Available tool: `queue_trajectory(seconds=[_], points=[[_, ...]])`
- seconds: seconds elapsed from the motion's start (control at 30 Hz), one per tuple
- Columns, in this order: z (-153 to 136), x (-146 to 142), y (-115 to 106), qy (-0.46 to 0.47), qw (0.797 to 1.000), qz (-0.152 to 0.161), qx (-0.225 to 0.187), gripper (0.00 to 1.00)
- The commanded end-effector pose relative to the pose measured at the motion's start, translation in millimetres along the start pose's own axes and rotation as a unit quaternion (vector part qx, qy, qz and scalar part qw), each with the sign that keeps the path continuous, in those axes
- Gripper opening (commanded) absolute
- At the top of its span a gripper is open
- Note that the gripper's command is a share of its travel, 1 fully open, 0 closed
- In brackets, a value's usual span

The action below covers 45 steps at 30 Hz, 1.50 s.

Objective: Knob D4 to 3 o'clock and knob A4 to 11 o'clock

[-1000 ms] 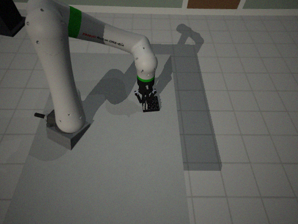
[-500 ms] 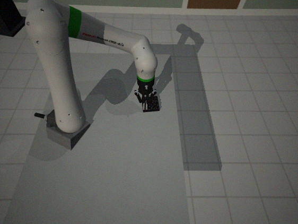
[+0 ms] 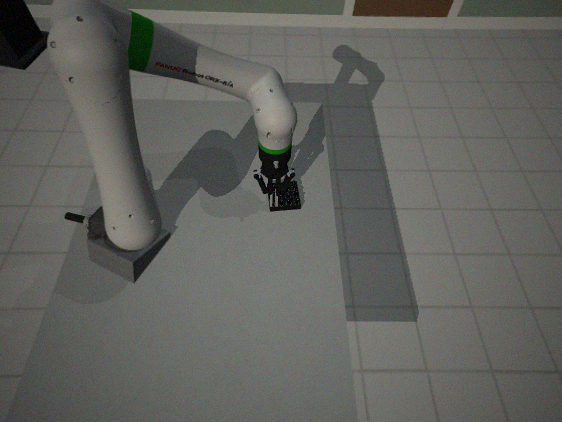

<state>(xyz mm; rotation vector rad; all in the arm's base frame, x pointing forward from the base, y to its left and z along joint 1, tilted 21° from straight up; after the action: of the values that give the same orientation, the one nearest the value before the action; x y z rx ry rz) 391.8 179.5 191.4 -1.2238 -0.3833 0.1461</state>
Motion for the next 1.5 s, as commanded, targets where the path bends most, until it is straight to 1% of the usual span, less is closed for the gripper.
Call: queue_trajectory(seconds=[0.0,0.03,0.87,1.0,1.23,1.3,1.47], points=[[0,0,0,0.000,1.000,0.000,0.000,0.05],[0,0,0,0.000,1.000,0.000,0.000,0.12],[0,0,-1,0.000,1.000,0.000,0.000,0.12],[0,0,-8,0.000,1.000,0.000,0.000,0.12],[0,0,-28,0.000,1.000,0.000,0.000,0.12],[0,0,-28,0.000,1.000,0.000,0.000,0.12],[0,0,-37,0.000,1.000,0.000,0.000,0.12]])
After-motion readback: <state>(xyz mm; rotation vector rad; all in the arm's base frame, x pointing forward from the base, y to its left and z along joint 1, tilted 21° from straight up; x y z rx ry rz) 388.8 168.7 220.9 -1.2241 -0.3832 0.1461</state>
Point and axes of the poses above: the point where the finger pads meet when closed, its own y axis out along the fingers, its own x axis across the jaws, z = x × y, the point moved 7 cm from there along -y, back along the fingers, and after that the axes turned 5 degrees about -y, right-handed, at the moved point
